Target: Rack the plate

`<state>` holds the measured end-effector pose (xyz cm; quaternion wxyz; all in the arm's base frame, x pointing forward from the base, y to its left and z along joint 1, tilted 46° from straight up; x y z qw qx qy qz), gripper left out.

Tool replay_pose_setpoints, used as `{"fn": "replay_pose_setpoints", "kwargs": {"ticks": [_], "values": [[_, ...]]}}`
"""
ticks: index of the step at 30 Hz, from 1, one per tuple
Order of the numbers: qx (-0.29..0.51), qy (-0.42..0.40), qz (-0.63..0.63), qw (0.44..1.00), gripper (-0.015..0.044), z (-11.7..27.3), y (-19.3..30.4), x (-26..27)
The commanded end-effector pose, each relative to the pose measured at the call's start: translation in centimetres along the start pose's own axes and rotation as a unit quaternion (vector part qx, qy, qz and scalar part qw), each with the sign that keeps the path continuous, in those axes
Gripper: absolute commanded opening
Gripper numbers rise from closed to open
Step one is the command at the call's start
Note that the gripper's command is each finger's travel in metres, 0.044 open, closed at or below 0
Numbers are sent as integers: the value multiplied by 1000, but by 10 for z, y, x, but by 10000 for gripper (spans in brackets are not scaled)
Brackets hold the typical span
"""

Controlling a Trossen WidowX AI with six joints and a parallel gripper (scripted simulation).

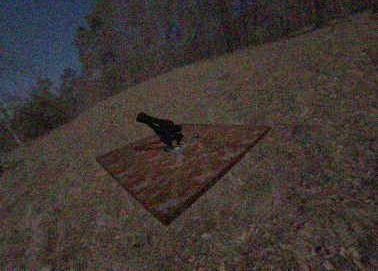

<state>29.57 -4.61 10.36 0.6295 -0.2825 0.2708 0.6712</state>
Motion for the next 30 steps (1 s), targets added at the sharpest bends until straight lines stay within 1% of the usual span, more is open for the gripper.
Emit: {"fn": "replay_pose_setpoints", "kwargs": {"ticks": [1, 5, 13, 14, 22, 30], "values": [[0, 1, 2, 1000, 333, 0, 0, 0], [-3, 0, 4, 1000, 228, 8, -2, 0], [-17, -6, 20, 1000, 18, 51, -10, 3], [-20, -6, 23, 1000, 0, 57, -10, 3], [-35, -8, 39, 999, 0, 99, -12, 4], [-39, -9, 48, 998, 0, 131, -13, 4]]}}
Point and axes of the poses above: the point midway between the two fingers, 35 mm back from their tips, its own z axis back along the fingers, its own x axis across the jaws, y = z × x, the point moved 6 cm from there along z, back along the fingers, and after that the axes turned 1 degree about z, right-handed, at the moved point
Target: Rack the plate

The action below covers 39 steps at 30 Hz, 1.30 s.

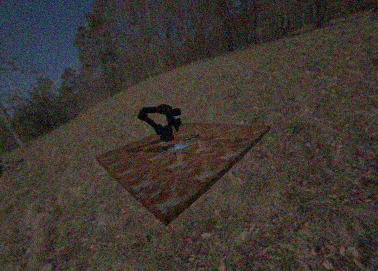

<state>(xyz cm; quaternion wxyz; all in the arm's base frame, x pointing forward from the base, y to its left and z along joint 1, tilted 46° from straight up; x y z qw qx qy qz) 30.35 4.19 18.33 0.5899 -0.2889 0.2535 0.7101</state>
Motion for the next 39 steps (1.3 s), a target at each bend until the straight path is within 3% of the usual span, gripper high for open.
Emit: {"fn": "replay_pose_setpoints", "kwargs": {"ticks": [1, 15, 33, 39], "values": [[-2, -2, 4, 1000, 0, 16, -1, 1], [-6, -1, 11, 1000, 0, 53, -3, 1], [35, 10, -263, 964, 0, 55, 23, 118], [36, 12, -273, 961, 0, 55, 25, 122]]}}
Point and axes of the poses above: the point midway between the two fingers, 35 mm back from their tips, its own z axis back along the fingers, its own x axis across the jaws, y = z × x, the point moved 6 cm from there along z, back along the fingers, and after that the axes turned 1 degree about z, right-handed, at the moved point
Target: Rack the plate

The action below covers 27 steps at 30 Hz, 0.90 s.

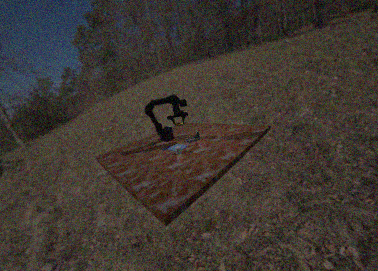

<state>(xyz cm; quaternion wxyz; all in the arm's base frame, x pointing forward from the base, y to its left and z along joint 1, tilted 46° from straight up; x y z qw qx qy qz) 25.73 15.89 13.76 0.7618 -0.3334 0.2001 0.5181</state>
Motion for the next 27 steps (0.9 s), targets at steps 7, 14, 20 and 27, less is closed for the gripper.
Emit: {"fn": "replay_pose_setpoints", "kwargs": {"ticks": [7, 14, 20, 27], "values": [[49, -23, 36, 998, 0, -17, -1, 0], [100, -66, 96, 988, 0, -38, -3, -2], [133, -112, 146, 974, 0, -54, -5, -3], [157, -174, 200, 951, 0, -72, -7, -5]]}}
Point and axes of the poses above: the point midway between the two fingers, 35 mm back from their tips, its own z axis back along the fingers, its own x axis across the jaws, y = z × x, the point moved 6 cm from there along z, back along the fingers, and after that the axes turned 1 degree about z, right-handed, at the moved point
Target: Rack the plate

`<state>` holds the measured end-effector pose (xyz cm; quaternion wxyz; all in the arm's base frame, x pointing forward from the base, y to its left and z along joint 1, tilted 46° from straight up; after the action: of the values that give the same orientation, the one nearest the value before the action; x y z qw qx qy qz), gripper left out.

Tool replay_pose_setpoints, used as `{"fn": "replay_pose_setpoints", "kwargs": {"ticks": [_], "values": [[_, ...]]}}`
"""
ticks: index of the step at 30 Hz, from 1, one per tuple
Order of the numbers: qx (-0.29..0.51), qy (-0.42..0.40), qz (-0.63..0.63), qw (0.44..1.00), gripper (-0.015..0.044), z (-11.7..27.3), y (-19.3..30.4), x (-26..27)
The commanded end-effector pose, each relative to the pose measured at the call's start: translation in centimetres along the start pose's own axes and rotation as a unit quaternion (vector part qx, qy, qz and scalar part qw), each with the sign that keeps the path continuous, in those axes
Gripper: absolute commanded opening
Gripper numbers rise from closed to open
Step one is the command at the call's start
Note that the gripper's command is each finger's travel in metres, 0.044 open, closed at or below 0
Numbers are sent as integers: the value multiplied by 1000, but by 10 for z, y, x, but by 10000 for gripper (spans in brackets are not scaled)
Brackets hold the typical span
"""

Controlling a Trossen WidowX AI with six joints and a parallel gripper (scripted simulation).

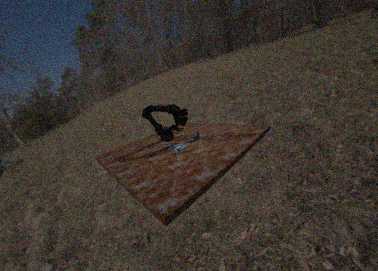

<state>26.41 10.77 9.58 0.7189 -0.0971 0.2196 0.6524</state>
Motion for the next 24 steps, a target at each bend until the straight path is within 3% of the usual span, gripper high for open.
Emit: {"fn": "replay_pose_setpoints", "kwargs": {"ticks": [1, 24], "values": [[9, -38, 36, 999, 0, -7, -2, -5], [-42, -234, 236, 942, 0, -50, -13, -32]]}}
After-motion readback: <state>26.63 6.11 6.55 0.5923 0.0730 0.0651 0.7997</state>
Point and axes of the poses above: the point midway between the two fingers, 35 mm back from their tips, its own z axis back along the fingers, its own x axis across the jaws, y = z × x, the point moved 6 cm from there along z, back along the fingers, and after that the axes turned 1 degree about z, right-handed, at the moved point
